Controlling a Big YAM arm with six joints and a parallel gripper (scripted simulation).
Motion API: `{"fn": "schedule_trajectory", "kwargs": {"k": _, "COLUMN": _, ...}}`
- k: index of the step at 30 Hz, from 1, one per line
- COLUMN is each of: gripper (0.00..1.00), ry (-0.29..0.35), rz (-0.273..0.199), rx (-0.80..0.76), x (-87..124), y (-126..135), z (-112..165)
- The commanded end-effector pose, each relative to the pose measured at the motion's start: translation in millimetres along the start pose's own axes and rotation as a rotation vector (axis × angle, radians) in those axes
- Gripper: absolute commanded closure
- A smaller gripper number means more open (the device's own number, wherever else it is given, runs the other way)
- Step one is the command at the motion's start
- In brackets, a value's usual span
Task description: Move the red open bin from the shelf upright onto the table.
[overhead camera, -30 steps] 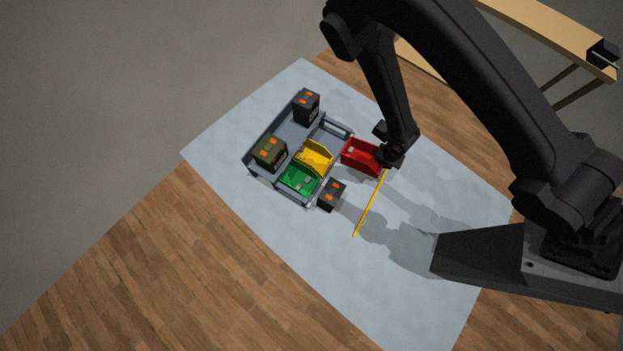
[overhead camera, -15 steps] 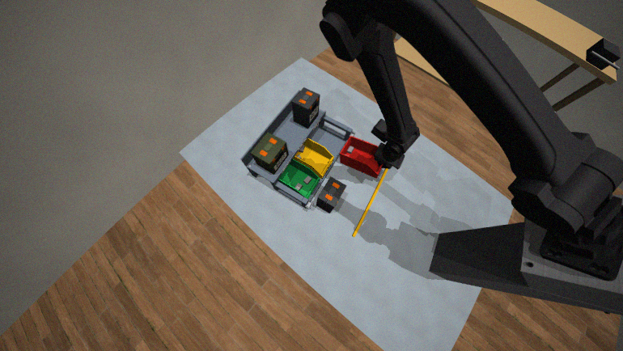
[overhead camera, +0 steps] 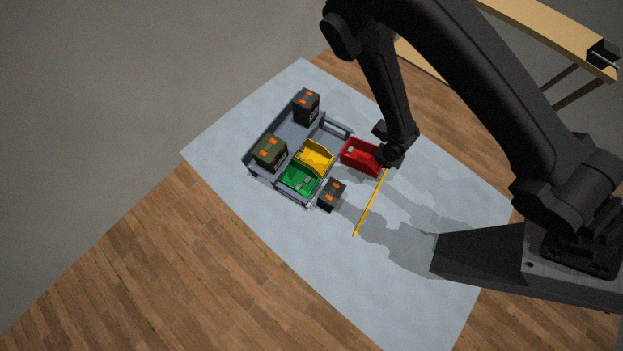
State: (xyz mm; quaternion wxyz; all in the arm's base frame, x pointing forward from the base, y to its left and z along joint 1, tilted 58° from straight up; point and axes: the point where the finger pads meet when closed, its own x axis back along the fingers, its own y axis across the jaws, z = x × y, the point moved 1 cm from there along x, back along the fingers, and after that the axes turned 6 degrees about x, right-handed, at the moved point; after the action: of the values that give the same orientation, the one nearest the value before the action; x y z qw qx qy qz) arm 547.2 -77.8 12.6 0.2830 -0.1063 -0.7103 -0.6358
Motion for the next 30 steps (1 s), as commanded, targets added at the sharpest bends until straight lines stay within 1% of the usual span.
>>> {"fn": "schedule_trajectory", "kwargs": {"k": 1, "gripper": 1.00, "ry": -0.002, "rz": -0.018, "rx": 0.008, "x": 0.9, "y": 13.7, "z": 0.9}}
{"fn": "schedule_trajectory", "kwargs": {"k": 30, "gripper": 1.00, "ry": 0.000, "rz": -0.015, "rx": 0.006, "x": -0.5, "y": 11.7, "z": 1.5}}
